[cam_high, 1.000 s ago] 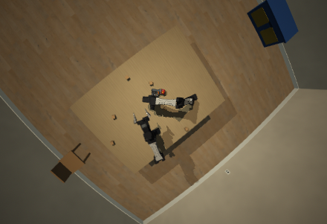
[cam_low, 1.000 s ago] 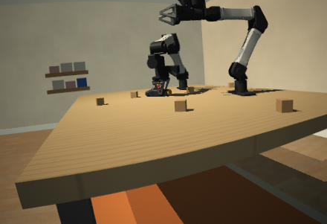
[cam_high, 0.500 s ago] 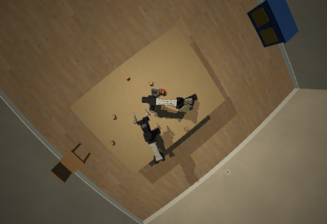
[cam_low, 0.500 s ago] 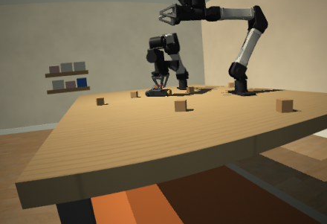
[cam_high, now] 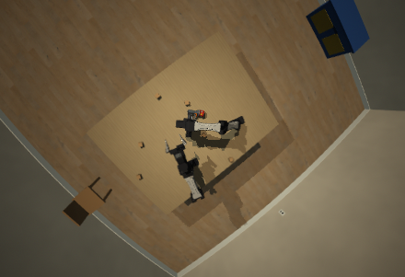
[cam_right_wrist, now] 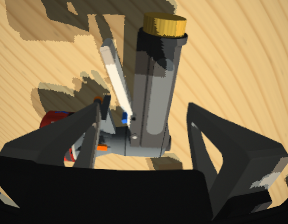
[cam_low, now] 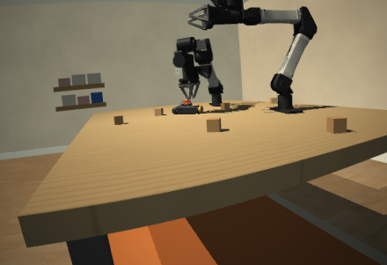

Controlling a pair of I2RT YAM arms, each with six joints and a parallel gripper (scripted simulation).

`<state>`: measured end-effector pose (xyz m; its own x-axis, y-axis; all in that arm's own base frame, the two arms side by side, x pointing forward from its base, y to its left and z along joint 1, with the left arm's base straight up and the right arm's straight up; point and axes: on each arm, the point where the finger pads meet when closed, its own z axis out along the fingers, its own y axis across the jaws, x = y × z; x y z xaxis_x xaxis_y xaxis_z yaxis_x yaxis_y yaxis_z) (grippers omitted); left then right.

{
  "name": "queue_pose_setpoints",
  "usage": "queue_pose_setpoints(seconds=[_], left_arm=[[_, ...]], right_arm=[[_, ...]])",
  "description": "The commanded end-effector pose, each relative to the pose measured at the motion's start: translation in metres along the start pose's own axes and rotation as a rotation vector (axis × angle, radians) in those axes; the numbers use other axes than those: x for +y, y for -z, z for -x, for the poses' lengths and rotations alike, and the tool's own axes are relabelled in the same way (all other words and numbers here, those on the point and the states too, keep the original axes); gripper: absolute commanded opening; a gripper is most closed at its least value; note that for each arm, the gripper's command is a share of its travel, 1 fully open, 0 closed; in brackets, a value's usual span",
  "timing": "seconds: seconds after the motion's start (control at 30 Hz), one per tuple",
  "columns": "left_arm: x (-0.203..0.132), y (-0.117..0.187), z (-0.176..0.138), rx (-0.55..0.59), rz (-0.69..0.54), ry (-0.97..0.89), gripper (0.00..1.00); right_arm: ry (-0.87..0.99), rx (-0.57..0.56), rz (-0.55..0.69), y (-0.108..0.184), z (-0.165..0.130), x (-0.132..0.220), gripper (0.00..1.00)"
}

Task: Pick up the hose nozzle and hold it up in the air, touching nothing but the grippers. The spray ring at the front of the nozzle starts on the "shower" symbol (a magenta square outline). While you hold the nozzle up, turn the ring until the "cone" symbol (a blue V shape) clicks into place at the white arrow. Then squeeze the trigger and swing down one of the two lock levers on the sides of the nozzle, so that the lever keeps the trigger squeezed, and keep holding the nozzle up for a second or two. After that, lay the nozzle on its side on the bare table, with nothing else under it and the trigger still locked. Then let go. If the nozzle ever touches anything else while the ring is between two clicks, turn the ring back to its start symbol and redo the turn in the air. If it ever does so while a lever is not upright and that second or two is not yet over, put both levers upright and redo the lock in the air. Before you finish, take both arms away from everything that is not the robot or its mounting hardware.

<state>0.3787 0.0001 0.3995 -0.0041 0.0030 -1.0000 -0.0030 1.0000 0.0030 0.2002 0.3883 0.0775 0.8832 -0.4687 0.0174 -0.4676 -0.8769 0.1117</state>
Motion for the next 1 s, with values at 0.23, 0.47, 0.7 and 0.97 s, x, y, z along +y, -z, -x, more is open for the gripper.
queue_pose_setpoints(seconds=[0.23,0.47,0.7,0.97], left_arm=[[0.001,-0.007,-0.002,0.015,-0.001,0.004,0.78],[-0.01,-0.012,-0.025,0.086,-0.035,-0.012,0.78],[-0.029,-0.028,-0.056,0.206,-0.101,-0.035,0.78],[-0.033,-0.033,-0.06,0.222,-0.105,-0.042,0.78]], right_arm=[[-0.218,-0.007,-0.161,0.03,-0.039,-0.012,0.63],[-0.392,-0.03,-0.269,0.045,-0.067,-0.018,0.63],[-0.616,-0.057,-0.413,0.071,-0.113,-0.015,0.63],[-0.862,-0.104,-0.581,0.101,-0.162,-0.004,0.63]])
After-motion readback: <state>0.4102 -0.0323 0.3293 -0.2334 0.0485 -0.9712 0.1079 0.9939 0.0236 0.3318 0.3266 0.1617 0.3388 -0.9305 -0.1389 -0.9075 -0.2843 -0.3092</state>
